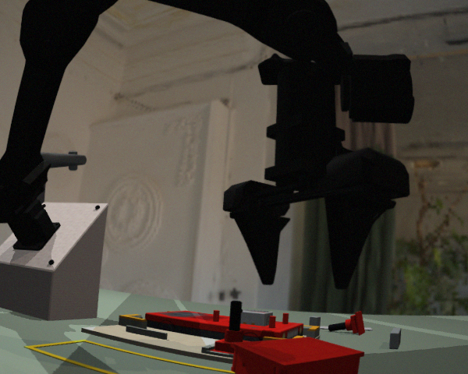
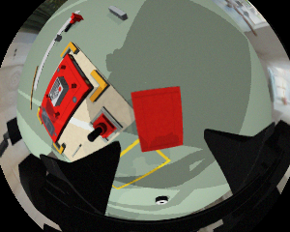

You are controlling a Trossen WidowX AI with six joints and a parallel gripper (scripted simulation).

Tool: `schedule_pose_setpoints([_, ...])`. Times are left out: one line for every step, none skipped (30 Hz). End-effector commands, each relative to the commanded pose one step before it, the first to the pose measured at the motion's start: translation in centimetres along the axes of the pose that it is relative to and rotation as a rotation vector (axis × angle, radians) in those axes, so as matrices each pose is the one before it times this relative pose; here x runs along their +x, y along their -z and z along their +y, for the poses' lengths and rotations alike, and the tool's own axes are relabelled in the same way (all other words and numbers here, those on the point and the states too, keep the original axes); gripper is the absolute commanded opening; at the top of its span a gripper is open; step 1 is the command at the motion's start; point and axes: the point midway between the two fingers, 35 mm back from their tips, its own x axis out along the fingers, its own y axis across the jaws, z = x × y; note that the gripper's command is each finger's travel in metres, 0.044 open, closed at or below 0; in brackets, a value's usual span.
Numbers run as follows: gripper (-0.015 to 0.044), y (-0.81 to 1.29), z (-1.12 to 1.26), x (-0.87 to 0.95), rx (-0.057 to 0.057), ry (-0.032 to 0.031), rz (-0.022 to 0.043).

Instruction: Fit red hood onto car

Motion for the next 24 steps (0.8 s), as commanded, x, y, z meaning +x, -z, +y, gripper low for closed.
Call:
schedule_pose_setpoints([0.0440,0.028,-0.007,0.362,-0.0073,0.00116,0.00381])
schedule_pose_setpoints([0.0440,-0.003,-0.003,0.063,0.0000,0.00000,-0.00002])
schedule_pose_setpoints([0.0440,-0.003,-0.003,0.063,0.0000,0.00000,-0.00002])
schedule_pose_setpoints([0.0440,-0.003,-0.003,0.063,0.0000,0.00000,-0.00001])
schedule_pose_setpoints([0.0440,-0.003,-0.003,0.063,0.0000,0.00000,-0.00001])
schedule_pose_setpoints([0.0440,-0.003,-0.002,0.063,0.0000,0.00000,-0.00001])
schedule_pose_setpoints([0.0440,-0.003,-0.002,0.063,0.0000,0.00000,-0.00001])
schedule_pose_setpoints([0.0440,-0.003,-0.002,0.063,0.0000,0.00000,-0.00001])
schedule_pose_setpoints([0.0440,-0.003,-0.002,0.063,0.0000,0.00000,-0.00001])
schedule_pose_setpoints([0.0440,-0.003,-0.002,0.063,0.0000,0.00000,-0.00001])
schedule_pose_setpoints([0.0440,-0.003,-0.002,0.063,0.0000,0.00000,-0.00001])
schedule_pose_setpoints([0.0440,-0.003,-0.002,0.063,0.0000,0.00000,-0.00001])
schedule_pose_setpoints([0.0440,-0.002,-0.002,0.063,0.0000,0.00001,0.00000])
schedule_pose_setpoints([0.0440,-0.003,-0.002,0.063,0.0000,0.00001,0.00000])
schedule_pose_setpoints([0.0440,-0.002,-0.002,0.063,0.0000,0.00001,0.00000])
schedule_pose_setpoints([0.0440,-0.002,-0.002,0.063,0.0000,0.00001,0.00000])
schedule_pose_setpoints([0.0440,-0.002,-0.002,0.063,0.0000,0.00001,0.00000])
schedule_pose_setpoints([0.0440,-0.002,-0.002,0.063,0.0000,0.00001,0.00000])
schedule_pose_setpoints([0.0440,-0.002,-0.002,0.063,0.0000,0.00001,0.00000])
schedule_pose_setpoints([0.0440,-0.002,-0.001,0.063,0.0000,0.00001,0.00000])
schedule_pose_setpoints([0.0440,-0.002,-0.001,0.063,0.0000,0.00001,0.00000])
schedule_pose_setpoints([0.0440,-0.002,-0.001,0.063,0.0000,0.00001,0.00001])
schedule_pose_setpoints([0.0440,-0.002,-0.001,0.063,0.0000,0.00001,0.00001])
schedule_pose_setpoints([0.0440,-0.002,-0.001,0.063,0.0000,0.00001,0.00001])
